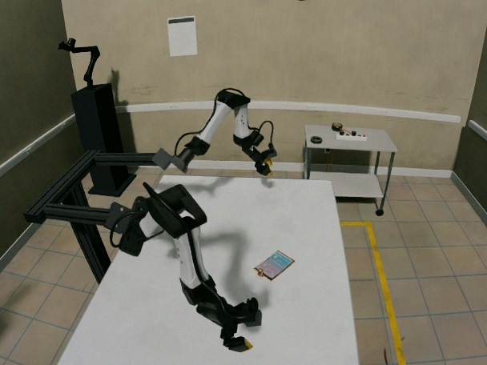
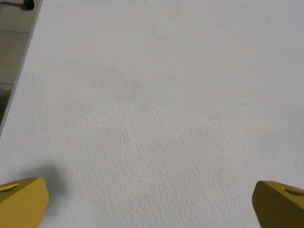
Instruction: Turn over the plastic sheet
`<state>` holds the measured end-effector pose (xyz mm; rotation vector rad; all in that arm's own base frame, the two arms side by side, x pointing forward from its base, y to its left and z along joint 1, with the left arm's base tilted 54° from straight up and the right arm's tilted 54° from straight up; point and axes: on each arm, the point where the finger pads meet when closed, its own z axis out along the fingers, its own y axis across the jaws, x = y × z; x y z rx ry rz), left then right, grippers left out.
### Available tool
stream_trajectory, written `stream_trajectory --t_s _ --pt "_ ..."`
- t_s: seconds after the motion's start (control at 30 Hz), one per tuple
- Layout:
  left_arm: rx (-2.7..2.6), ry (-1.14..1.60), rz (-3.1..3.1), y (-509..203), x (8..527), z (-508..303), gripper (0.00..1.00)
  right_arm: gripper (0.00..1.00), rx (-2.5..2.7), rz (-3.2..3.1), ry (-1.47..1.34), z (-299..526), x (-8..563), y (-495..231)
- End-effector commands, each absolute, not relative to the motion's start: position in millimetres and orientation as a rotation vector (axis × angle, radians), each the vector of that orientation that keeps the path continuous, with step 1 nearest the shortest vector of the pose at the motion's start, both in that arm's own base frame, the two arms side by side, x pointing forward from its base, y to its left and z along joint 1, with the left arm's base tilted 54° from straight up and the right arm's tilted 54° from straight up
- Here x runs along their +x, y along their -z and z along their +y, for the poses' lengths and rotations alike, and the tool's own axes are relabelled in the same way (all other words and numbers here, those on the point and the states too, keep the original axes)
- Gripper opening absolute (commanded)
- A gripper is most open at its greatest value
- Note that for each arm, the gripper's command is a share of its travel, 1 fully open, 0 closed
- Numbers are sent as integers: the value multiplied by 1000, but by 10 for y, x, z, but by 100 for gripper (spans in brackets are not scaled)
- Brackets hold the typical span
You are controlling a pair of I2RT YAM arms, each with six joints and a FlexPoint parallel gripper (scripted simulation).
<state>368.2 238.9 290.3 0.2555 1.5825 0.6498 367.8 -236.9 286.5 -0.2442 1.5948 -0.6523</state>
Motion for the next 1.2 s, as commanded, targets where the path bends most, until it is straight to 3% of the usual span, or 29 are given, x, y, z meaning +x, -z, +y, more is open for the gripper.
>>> stream_trajectory --t_s 0.0,0.57,0.8,0.83,1.17 --pt "261 -656 1566 -2968 3680 2372 100 100 -256 1570 664 -2343 3676 -2964" --pt "261 -656 1566 -2968 3680 2372 100 100 -256 1570 664 -2343 3676 -2964" --pt "422 -650 1627 -2585 3844 2160 100 22 -107 1637 554 -2385 3879 -2747" --pt "460 -649 1633 -2519 3878 2096 100 17 -82 1646 530 -2375 3933 -2706" --pt "1056 -543 1610 -1458 4181 880 100 17 265 1799 180 -1862 4849 -1856"
